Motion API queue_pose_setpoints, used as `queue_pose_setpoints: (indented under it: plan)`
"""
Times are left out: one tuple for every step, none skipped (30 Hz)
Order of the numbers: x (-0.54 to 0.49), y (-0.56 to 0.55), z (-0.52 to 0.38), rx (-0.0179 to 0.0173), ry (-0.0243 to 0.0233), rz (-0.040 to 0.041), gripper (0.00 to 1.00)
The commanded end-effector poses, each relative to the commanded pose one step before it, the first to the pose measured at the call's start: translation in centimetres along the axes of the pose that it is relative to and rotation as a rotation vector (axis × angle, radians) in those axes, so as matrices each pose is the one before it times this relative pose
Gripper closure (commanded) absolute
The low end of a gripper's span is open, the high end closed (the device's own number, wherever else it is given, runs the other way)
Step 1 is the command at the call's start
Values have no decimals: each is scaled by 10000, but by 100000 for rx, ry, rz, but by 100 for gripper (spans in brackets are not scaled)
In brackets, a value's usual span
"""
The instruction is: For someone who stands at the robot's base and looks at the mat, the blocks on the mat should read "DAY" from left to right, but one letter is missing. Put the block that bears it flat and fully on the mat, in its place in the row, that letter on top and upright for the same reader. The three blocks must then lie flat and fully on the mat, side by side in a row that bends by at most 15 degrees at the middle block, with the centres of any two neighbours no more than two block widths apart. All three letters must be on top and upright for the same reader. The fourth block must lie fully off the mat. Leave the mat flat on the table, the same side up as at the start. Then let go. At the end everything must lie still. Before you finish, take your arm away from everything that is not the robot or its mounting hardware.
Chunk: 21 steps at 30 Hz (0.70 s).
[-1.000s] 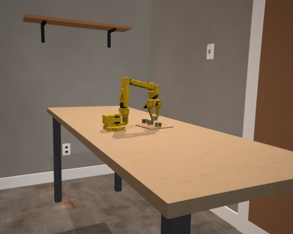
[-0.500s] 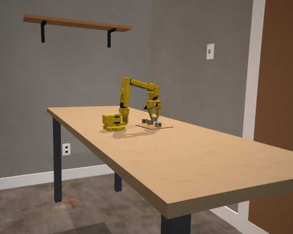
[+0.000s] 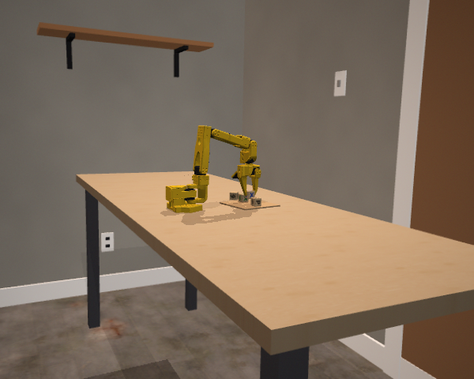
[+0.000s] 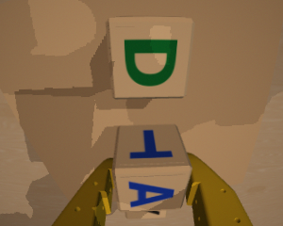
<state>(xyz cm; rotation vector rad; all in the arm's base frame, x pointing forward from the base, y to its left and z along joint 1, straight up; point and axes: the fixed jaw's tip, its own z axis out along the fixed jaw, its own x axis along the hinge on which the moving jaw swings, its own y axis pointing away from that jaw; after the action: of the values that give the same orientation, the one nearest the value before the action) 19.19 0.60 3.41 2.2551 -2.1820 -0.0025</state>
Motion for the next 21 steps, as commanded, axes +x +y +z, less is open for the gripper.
queue_pose_setpoints:
  plan:
    - [-595,-6909,-7599,5668,-160,25,100]
    - [5,-3,387,0,0,1,100]
    - [7,-2,532,0,0,1,100]
    - [9,0,650,0,0,1,100]
    - [10,3,726,0,0,2,100]
    - [11,6,752,0,0,2,100]
    - [10,10,725,0,0,2,100]
    - [9,12,648,0,0,1,100]
    - [7,12,530,0,0,1,100]
    - [5,10,385,0,0,1,100]
    - [3,6,233,0,0,1,100]
    - [1,3,99,0,0,0,100]
    - [0,0,16,0,0,0,100]
    - [0,0,0,0,0,0,100]
    - [0,0,0,0,0,0,100]
    - [0,0,16,0,0,0,100]
    - [1,-1,100,0,0,0,100]
    - [3,-2,234,0,0,1,100]
    - [5,-3,387,0,0,1,100]
    - [7,-2,533,0,0,1,100]
    - [9,0,650,0,0,1,100]
